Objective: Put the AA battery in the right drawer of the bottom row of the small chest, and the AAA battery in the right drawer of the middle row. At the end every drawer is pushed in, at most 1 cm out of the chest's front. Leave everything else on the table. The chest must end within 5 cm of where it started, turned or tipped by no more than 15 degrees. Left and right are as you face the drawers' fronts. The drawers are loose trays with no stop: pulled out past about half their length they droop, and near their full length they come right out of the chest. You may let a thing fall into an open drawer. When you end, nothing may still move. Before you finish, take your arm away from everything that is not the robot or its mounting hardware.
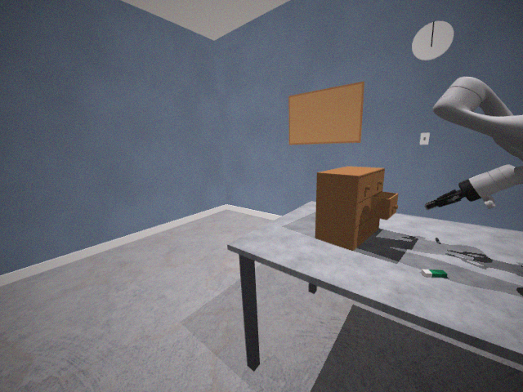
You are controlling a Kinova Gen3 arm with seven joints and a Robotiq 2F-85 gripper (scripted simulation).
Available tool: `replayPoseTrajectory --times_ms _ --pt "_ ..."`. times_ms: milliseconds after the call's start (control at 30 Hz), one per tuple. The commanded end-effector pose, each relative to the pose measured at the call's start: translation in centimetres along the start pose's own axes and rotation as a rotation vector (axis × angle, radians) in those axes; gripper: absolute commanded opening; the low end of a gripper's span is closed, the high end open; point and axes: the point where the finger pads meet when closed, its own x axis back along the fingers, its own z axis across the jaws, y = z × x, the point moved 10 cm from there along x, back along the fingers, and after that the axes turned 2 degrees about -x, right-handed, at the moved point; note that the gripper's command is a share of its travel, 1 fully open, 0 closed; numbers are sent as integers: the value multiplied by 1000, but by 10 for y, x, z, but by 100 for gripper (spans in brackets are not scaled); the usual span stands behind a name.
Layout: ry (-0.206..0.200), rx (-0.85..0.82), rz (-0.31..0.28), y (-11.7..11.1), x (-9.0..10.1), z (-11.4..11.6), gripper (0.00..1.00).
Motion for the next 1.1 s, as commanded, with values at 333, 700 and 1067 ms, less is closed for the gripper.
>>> replayPoseTrajectory --times_ms 333,700,1067 --pt "0 11 84 16 10 3 33" --pt "-4 11 176 29 20 3 33" --pt "-8 11 293 44 31 4 33"
